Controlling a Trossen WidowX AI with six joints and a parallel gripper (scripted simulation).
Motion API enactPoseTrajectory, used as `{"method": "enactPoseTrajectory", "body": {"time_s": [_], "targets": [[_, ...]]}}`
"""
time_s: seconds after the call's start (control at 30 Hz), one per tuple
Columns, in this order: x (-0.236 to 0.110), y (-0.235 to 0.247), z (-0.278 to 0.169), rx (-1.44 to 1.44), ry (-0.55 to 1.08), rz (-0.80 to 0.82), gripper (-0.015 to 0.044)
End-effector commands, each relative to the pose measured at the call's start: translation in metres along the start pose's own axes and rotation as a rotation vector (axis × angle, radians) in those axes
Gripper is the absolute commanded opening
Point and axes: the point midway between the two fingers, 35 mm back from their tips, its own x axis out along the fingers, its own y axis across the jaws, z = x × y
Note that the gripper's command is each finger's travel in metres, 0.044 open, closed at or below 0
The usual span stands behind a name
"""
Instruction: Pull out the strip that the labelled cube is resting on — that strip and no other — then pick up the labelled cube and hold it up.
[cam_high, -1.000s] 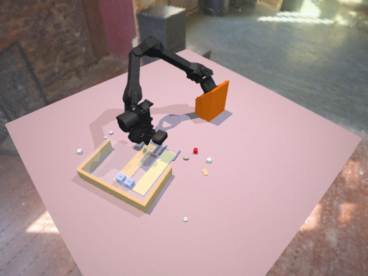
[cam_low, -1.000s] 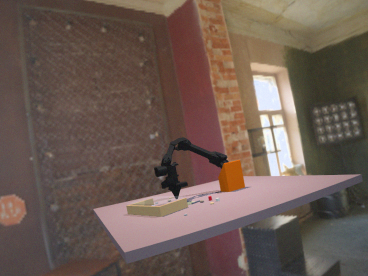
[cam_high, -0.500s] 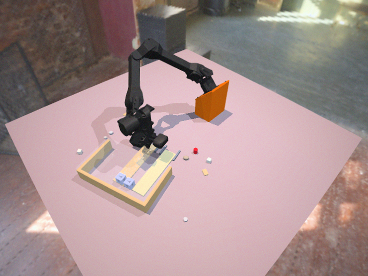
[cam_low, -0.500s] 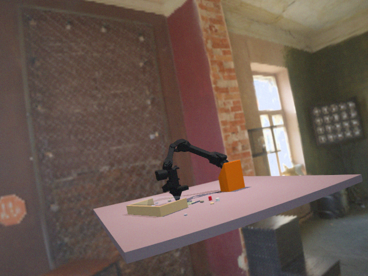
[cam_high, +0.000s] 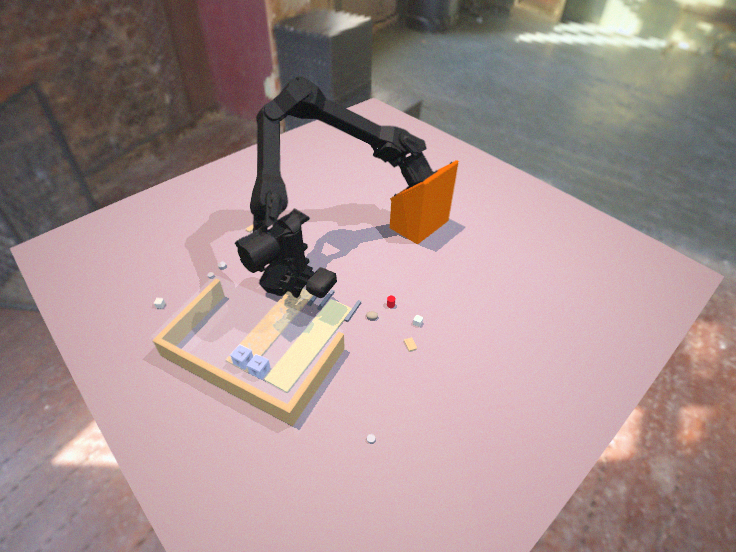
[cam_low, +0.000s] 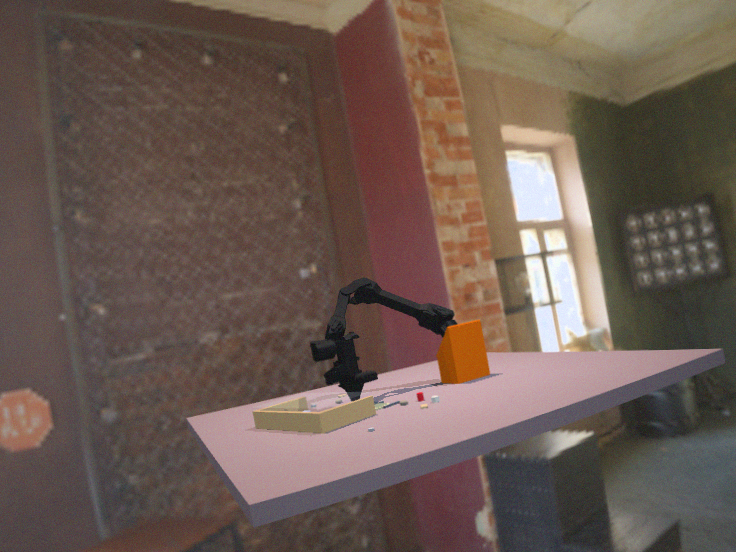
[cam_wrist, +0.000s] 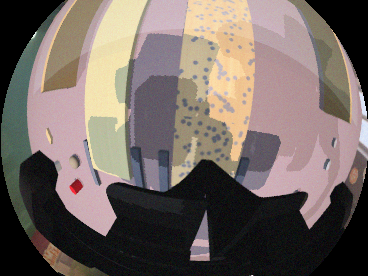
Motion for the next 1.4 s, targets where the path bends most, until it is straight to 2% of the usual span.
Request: {"method": "enactPoseTrajectory", "body": {"time_s": [0.0, 0.83, 1.37], "targets": [[0.0, 0.0, 0.0, -0.003, -0.001, -0.004, 0.0], [0.003, -0.001, 0.0, -0.003, -0.001, -0.004, 0.0], [0.003, 0.0, -0.023, -0.004, 0.001, -0.004, 0.0]]}}
